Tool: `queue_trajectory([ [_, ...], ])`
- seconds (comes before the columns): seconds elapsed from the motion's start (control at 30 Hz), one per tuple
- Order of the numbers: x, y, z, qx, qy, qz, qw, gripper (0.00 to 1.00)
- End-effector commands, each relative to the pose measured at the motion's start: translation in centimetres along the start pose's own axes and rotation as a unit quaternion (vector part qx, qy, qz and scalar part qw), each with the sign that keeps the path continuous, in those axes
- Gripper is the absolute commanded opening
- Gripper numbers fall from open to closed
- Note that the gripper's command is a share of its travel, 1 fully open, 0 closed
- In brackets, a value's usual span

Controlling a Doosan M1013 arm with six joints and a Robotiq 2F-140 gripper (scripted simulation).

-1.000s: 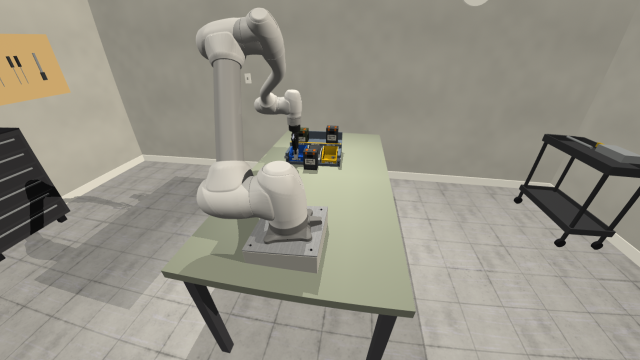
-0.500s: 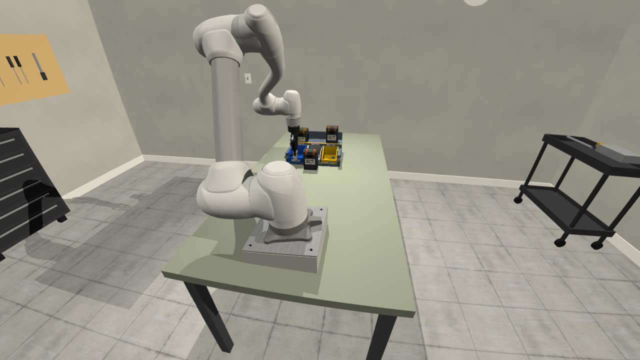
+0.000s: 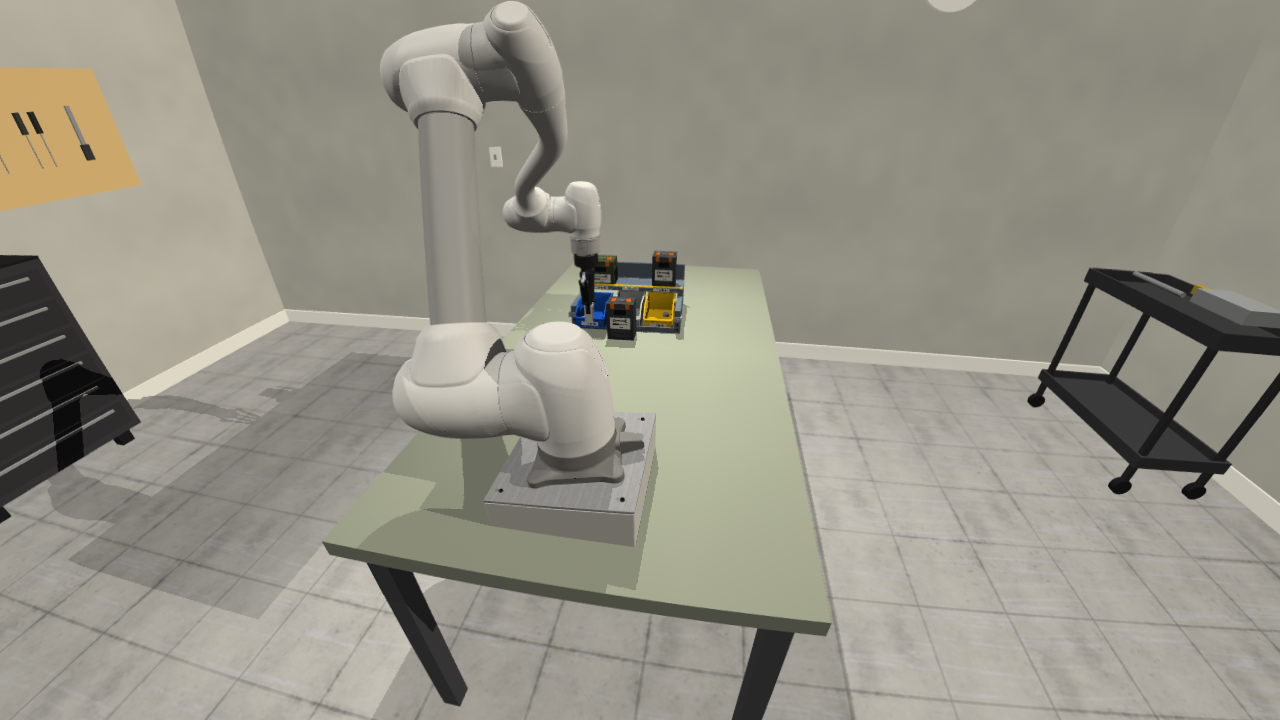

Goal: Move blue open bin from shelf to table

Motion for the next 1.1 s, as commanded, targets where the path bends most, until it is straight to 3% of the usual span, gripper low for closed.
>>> queue_trajectory([
  [0.0, 0.0, -0.2, 1.8, 0.000, 0.000, 0.000, 1.000, 0.00],
  [0.43, 0.0, -0.2, 2.4, 0.000, 0.000, 0.000, 1.000, 0.00],
  [0.6, 0.0, -0.6, 5.4, 0.000, 0.000, 0.000, 1.000, 0.00],
  [1.0, 0.0, -0.6, 5.4, 0.000, 0.000, 0.000, 1.000, 0.00],
  [1.07, 0.1, -0.7, 6.6, 0.000, 0.000, 0.000, 1.000, 0.00],
])
Point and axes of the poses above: the point where the finger pads meet when closed, its own x axis out along the fingers, its own z axis across the jaws, y = z × x, the point moved 5 cm from there along -x, back along the fingers, and after that the axes turned 6 degrees about -x, right-handed, at the moved point
